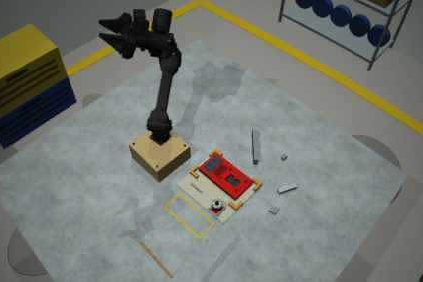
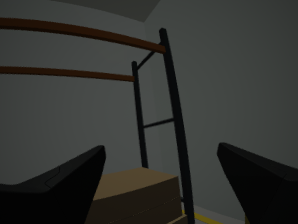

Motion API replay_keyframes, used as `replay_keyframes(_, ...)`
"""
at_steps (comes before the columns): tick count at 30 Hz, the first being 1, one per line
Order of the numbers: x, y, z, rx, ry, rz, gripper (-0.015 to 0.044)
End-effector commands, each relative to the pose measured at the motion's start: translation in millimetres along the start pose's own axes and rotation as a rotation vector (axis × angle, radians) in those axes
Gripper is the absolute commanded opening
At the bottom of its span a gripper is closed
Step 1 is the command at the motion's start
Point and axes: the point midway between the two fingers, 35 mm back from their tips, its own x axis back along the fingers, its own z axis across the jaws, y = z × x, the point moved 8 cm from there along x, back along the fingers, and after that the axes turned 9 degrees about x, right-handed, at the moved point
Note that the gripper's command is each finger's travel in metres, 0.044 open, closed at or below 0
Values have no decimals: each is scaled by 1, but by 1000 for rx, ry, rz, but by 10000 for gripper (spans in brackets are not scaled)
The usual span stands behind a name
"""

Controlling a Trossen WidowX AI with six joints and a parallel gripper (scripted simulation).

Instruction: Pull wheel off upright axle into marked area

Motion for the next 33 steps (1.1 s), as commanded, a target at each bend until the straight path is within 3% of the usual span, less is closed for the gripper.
replay_keyframes(1, 0, 0, 1, 1, 3, 0, 374)
replay_keyframes(4, -3, 0, 11, 23, 40, -3, 300)
replay_keyframes(16, -8, -11, 108, 188, 420, -17, 300)
replay_keyframes(33, 25, -40, 214, 365, 918, 42, 300)
